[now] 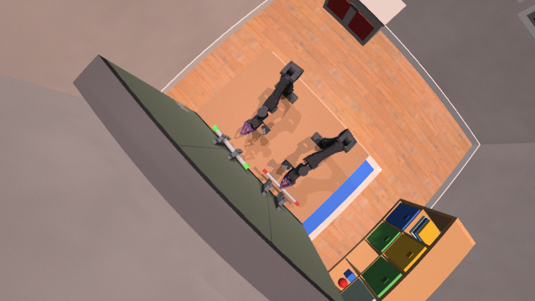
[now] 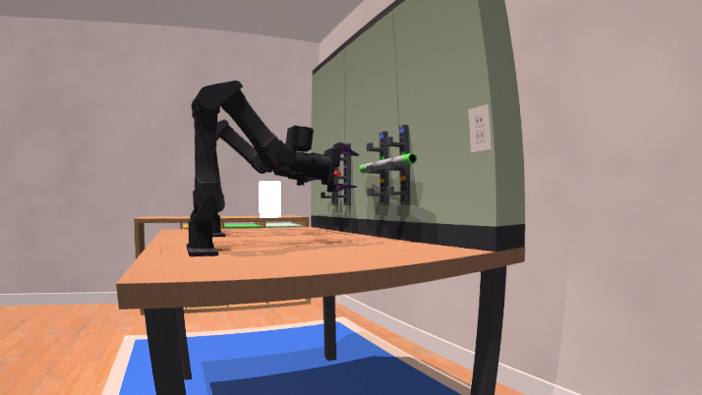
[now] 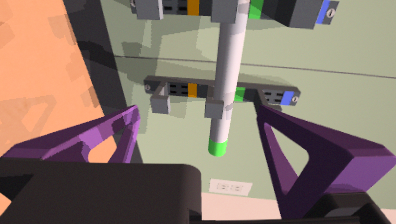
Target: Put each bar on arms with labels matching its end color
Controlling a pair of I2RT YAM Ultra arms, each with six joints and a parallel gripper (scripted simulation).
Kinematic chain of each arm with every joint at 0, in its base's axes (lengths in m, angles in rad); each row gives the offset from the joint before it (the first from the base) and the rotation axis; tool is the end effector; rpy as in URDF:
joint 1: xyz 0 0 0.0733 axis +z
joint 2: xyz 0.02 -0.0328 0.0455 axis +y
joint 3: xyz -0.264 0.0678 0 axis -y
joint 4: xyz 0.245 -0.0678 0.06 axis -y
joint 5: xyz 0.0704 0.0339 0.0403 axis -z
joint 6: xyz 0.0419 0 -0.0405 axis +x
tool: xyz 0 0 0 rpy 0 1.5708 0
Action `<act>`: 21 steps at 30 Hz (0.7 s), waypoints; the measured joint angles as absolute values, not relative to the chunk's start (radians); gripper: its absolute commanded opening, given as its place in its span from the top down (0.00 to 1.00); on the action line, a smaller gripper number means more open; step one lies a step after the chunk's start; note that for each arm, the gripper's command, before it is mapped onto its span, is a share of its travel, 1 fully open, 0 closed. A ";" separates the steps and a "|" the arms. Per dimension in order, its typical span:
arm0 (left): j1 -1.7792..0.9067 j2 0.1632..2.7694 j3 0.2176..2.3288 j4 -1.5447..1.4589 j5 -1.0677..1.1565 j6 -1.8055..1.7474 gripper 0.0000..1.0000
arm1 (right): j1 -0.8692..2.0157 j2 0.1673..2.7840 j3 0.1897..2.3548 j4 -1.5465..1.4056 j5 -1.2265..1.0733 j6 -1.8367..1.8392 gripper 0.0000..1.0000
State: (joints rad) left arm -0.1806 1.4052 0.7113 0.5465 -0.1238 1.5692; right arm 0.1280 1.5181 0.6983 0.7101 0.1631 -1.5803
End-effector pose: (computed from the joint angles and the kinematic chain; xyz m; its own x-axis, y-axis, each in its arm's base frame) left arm 0.3100 -0.0502 0.2520 0.0579 0.9982 0.0166 0.1446 -0.0248 0.9892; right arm 0.3262 0.0362 0.2318 -0.0331 -0.9991 0.0272 -0.1089 -0.0235 -0.9938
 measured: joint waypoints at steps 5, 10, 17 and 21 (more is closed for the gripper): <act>-0.182 1.391 0.740 0.511 -0.125 1.569 1.00 | 0.128 1.518 0.698 0.710 0.163 -1.580 0.00; -0.183 1.386 0.760 0.479 -0.126 1.569 1.00 | 0.128 1.518 0.698 0.709 0.163 -1.580 0.00; -0.184 1.373 0.792 0.426 -0.128 1.569 1.00 | 0.128 1.518 0.698 0.708 0.163 -1.580 0.00; -0.186 1.365 0.813 0.401 -0.129 1.569 1.00 | 0.128 1.518 0.698 0.708 0.163 -1.580 0.00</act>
